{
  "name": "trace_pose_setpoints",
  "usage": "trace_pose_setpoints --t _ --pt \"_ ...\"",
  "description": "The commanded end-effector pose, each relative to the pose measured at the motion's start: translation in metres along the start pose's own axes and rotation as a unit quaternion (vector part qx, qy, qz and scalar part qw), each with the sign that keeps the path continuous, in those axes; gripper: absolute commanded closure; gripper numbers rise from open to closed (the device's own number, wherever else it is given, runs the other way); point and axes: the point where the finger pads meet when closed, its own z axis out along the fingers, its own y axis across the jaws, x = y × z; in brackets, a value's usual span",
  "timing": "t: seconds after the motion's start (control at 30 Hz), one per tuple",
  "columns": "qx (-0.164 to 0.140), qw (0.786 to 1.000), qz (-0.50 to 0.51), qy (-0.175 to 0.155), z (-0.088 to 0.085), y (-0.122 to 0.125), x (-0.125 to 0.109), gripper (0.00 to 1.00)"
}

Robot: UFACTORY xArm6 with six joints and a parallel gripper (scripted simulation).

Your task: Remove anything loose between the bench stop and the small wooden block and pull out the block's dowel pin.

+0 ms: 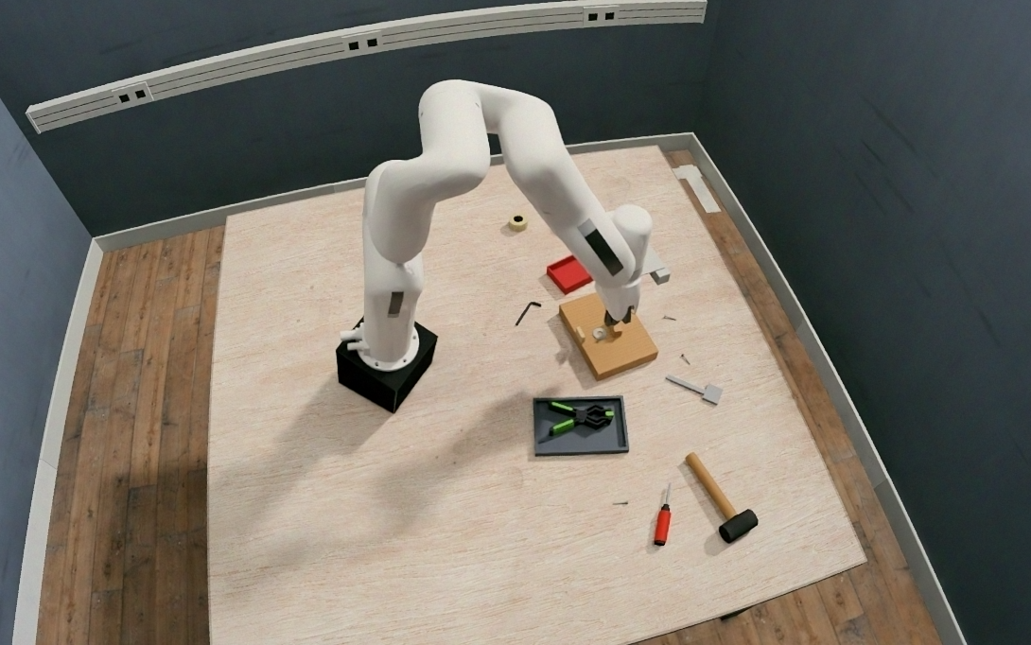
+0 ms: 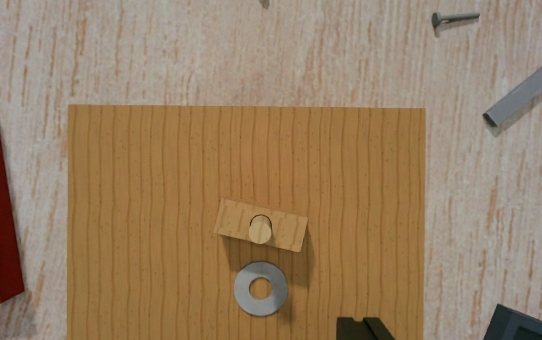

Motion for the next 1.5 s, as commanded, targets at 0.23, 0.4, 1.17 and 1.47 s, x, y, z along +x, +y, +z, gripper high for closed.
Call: trace_pose_setpoints --t 0.23,0.4,1.17,1.47 --pt "0.0 1.0 0.0 0.002 0.018 0.0 0.001 1.0" --pt "0.0 1.0 0.0 0.002 0.03 0.0 0.001 1.0" --pt "0.0 1.0 0.0 0.002 0.07 0.001 0.001 1.0" --pt "0.0 1.0 0.0 0.002 0.076 0.001 0.001 1.0"
